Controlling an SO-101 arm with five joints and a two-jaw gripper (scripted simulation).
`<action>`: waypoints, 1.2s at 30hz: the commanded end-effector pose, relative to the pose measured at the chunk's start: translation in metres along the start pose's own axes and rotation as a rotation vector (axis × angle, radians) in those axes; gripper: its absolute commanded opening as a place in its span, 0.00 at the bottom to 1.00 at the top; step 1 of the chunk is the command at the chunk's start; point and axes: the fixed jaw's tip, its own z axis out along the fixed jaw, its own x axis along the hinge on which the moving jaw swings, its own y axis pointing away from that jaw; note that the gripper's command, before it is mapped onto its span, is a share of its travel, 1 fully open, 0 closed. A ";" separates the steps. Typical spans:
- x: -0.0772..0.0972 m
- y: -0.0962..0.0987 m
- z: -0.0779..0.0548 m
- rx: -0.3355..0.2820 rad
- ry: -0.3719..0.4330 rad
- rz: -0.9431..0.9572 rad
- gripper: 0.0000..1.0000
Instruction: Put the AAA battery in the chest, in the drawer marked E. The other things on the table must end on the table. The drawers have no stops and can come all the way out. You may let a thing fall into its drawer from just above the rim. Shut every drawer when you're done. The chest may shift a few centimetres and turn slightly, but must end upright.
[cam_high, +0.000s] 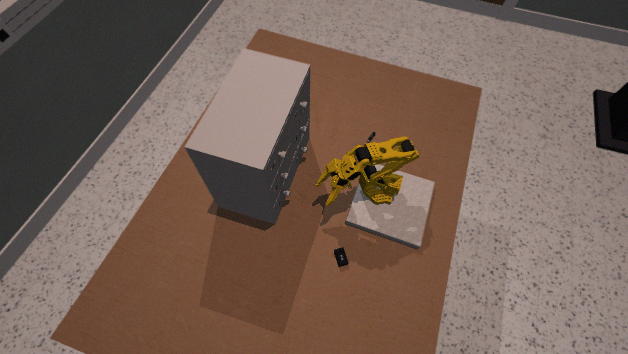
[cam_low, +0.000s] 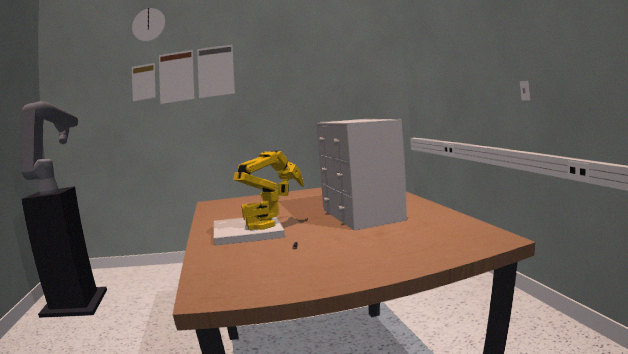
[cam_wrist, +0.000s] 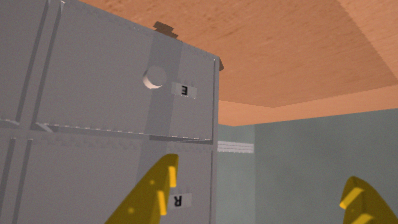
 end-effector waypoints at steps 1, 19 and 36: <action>0.003 0.003 0.007 -0.010 0.063 -0.005 0.39; 0.009 0.007 0.017 -0.027 0.194 -0.016 0.28; 0.011 0.011 0.027 -0.042 0.194 -0.002 0.21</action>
